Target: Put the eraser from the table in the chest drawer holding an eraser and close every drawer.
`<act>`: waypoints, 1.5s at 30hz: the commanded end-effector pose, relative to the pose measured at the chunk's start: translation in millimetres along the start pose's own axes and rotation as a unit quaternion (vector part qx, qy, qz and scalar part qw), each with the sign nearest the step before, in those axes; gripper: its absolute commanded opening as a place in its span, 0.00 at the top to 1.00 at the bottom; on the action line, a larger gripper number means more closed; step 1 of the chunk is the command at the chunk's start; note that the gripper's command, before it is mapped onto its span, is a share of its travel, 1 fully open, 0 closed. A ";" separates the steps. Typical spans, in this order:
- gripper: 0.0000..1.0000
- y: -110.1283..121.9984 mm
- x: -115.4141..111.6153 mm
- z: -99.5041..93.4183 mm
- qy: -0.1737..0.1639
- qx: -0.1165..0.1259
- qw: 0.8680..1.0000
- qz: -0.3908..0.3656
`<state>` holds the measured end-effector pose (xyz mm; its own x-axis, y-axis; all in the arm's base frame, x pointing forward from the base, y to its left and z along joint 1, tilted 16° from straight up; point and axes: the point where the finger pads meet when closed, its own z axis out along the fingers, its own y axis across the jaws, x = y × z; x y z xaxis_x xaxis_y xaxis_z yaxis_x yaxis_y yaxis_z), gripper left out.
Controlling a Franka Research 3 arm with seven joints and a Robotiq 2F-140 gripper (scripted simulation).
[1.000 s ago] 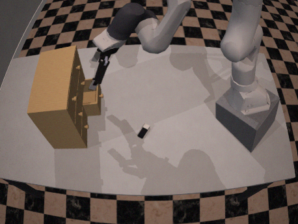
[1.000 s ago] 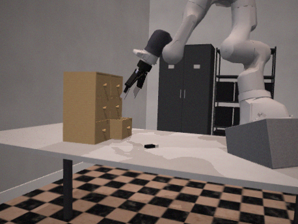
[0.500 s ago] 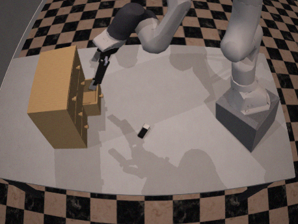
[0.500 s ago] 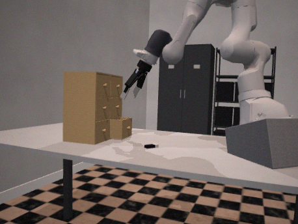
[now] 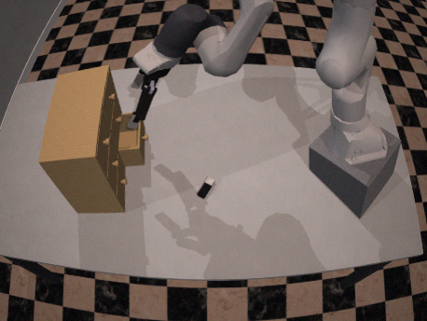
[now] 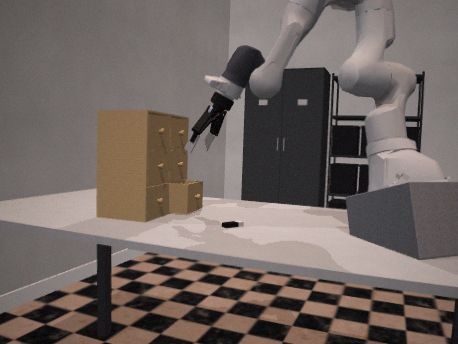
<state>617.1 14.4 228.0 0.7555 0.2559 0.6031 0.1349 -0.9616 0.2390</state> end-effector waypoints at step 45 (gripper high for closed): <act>0.00 1.3 -26.2 -92.6 -0.167 0.007 0.986 0.002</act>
<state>568.4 29.8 293.8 0.8587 0.1597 0.4869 0.0590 -0.9747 0.2158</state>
